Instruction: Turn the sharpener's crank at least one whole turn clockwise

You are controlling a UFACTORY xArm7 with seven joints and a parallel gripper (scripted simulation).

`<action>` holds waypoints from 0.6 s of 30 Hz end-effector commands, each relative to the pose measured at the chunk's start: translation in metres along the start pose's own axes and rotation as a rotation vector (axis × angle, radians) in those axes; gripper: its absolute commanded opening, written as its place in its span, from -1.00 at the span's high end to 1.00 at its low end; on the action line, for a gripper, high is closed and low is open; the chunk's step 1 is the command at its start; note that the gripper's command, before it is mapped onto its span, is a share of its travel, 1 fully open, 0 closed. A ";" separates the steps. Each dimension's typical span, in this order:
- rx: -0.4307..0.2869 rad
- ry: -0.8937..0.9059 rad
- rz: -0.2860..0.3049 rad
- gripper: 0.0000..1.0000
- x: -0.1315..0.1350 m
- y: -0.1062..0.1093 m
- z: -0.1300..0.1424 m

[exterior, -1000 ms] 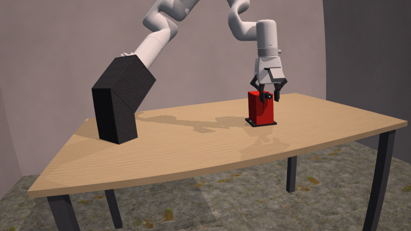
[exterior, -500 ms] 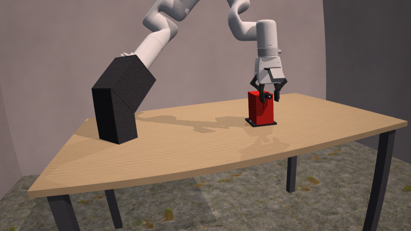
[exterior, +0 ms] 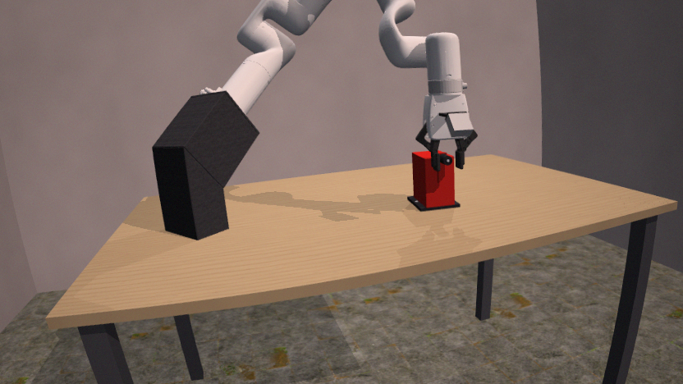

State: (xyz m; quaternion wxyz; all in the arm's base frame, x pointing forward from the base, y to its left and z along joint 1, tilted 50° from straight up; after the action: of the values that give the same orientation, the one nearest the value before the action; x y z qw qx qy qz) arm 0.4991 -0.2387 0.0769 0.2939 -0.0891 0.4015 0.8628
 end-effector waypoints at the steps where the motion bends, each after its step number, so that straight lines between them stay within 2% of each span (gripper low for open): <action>1: 0.003 -0.001 -0.003 -0.09 -0.001 0.002 -0.001; 11: 0.003 -0.001 -0.003 -0.09 -0.001 0.003 -0.001; 18: 0.003 -0.001 -0.003 -0.09 -0.001 0.013 -0.001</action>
State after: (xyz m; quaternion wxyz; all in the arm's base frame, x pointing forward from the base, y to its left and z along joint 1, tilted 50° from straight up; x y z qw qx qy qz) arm 0.4960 -0.2412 0.0803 0.2938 -0.0891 0.4014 0.8629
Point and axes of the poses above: the point where the finger pads meet when closed, its own y axis back along the fingers, its own x axis across the jaws, z = x × y, the point moved 2 cm from there along y, back along the fingers, and after that the axes turned 12 degrees about -y, right-handed, at the moved point
